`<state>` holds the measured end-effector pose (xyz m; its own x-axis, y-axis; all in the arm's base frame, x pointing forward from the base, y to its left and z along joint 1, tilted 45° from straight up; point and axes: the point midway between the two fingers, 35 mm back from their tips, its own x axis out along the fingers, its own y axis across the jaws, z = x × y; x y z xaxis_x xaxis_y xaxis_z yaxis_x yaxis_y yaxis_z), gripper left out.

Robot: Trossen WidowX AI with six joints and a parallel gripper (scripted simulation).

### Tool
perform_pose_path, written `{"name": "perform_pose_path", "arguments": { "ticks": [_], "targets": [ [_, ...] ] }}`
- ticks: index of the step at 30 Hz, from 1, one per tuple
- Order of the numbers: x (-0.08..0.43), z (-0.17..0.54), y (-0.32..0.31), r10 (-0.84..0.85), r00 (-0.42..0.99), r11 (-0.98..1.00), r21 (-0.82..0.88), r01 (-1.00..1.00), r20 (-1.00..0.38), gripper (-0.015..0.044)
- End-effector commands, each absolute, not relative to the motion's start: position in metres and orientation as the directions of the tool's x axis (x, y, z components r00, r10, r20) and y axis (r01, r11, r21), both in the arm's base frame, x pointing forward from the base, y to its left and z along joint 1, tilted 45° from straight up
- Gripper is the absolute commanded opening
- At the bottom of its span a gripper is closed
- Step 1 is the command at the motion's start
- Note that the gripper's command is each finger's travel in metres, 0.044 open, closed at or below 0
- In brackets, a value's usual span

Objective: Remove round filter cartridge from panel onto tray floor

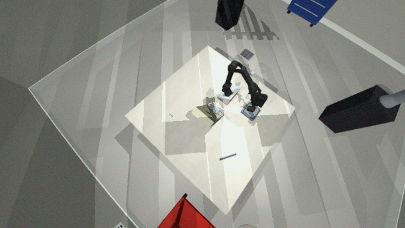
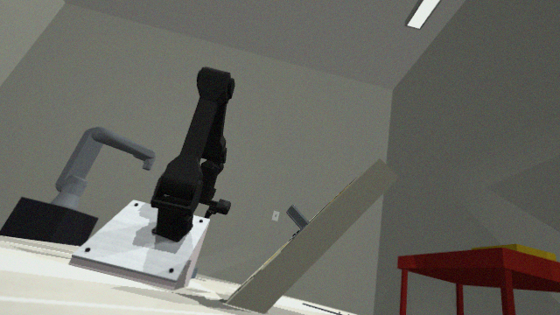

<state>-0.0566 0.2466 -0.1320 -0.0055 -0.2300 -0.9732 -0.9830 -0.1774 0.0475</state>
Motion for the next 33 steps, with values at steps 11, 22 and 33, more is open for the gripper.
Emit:
{"name": "perform_pose_path", "arguments": {
  "ticks": [11, 22, 33],
  "targets": [
    [-0.080, -0.156, 0.209, -0.257, -0.066, -0.279, 0.139, -0.950, -0.964, 0.0000],
    [-0.074, -0.199, 0.168, -0.257, -0.066, -0.278, 0.140, -0.950, -0.964, 0.0000],
    [-0.072, -0.200, 0.165, -0.265, -0.059, -0.285, 0.137, -0.949, -0.962, 0.0157]
  ]
}}
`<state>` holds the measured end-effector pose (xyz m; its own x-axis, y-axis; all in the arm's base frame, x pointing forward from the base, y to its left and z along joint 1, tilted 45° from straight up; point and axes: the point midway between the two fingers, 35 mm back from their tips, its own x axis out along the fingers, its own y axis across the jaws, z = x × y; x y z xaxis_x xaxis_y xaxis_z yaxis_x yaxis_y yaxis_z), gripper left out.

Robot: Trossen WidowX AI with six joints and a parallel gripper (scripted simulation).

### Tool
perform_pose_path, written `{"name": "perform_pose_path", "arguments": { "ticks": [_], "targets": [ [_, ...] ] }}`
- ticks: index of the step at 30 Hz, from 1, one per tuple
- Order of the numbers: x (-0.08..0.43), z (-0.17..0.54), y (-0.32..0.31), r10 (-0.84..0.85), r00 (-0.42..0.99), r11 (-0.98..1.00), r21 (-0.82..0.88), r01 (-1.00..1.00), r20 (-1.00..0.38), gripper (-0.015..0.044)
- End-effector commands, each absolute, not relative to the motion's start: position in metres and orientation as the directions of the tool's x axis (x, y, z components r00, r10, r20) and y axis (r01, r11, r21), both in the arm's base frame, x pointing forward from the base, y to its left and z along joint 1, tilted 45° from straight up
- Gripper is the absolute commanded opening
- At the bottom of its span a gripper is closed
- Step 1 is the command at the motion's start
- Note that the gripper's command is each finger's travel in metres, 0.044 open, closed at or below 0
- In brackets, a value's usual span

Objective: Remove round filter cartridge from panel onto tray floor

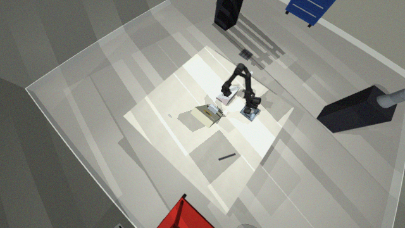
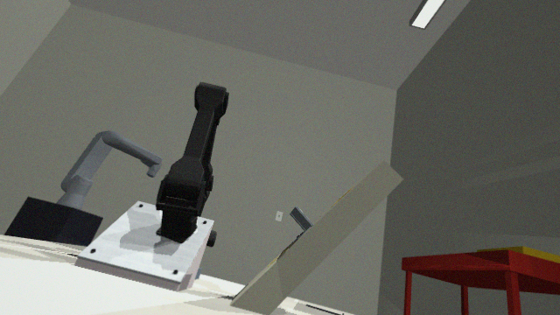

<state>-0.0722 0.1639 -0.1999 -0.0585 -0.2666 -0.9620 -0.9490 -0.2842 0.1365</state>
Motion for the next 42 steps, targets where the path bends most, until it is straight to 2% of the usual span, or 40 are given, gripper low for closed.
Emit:
{"name": "perform_pose_path", "arguments": {
  "ticks": [1, 11, 14, 20, 42],
  "targets": [
    [-0.072, -0.200, 0.165, -0.265, -0.059, -0.285, 0.137, -0.949, -0.962, 0.0184],
    [-0.072, -0.200, 0.165, -0.265, -0.059, -0.285, 0.137, -0.949, -0.962, 0.0440],
    [-0.073, -0.198, 0.167, -0.265, -0.059, -0.285, 0.137, -0.949, -0.962, 0.0440],
    [-0.079, -0.149, 0.213, -0.266, -0.058, -0.284, 0.136, -0.949, -0.962, 0.0440],
    [-0.079, -0.161, 0.206, -0.259, -0.065, -0.277, 0.139, -0.951, -0.964, 0.0440]
  ]
}}
